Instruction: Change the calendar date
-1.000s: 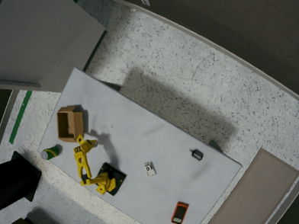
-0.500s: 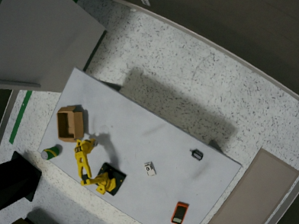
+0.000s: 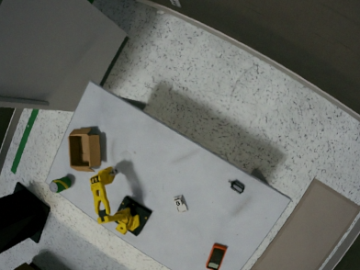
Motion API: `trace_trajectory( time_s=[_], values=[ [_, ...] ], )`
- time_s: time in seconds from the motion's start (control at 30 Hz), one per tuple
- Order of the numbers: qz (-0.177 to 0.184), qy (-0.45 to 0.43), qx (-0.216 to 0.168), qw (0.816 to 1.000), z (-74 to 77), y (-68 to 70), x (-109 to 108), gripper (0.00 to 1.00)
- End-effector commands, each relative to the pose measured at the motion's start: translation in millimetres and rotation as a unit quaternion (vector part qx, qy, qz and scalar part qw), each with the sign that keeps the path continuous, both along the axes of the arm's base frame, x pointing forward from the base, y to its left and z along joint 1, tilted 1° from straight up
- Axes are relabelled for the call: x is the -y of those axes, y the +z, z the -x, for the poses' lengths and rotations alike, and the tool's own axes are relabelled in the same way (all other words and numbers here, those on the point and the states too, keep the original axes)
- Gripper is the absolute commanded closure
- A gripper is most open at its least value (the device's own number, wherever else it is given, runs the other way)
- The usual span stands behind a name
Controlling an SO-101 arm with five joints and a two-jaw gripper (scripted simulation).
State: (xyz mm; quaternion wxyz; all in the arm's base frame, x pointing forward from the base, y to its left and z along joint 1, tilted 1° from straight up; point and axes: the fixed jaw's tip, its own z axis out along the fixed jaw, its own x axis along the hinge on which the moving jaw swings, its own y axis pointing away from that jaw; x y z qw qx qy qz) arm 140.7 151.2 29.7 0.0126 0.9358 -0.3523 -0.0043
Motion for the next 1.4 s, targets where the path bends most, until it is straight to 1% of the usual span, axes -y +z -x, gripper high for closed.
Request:
trace_trajectory(
  time_s=[0.0, 0.13, 0.2, 0.37, 0.53, 0.7, 0.77, 1.0, 1.27, 1.33, 1.37],
  values=[
    [-0.006, 0.085, 0.002, 0.996, -3.5, 0.3, 1, 1.0],
    [-0.007, 0.166, 0.001, 0.986, -5.5, -0.3, 2, 1.0],
    [-0.007, 0.166, 0.001, 0.986, -5.5, -0.3, 2, 1.0],
    [-0.008, 0.263, -0.001, 0.965, -8.0, -1.0, 4, 1.0],
    [-0.01, 0.353, -0.002, 0.936, -10.4, -1.6, 4, 1.0],
    [-0.01, 0.432, -0.004, 0.902, -12.6, -2.2, 5, 1.0],
    [-0.01, 0.432, -0.004, 0.902, -12.6, -2.2, 5, 1.0],
    [-0.012, 0.525, -0.005, 0.851, -15.1, -3.0, 5, 1.0],
    [-0.012, 0.602, -0.007, 0.798, -17.4, -3.6, 6, 1.0],
    [-0.012, 0.602, -0.007, 0.798, -17.4, -3.6, 6, 1.0],
    [-0.012, 0.61, -0.007, 0.792, -17.6, -3.7, 6, 1.0]
  ],
)
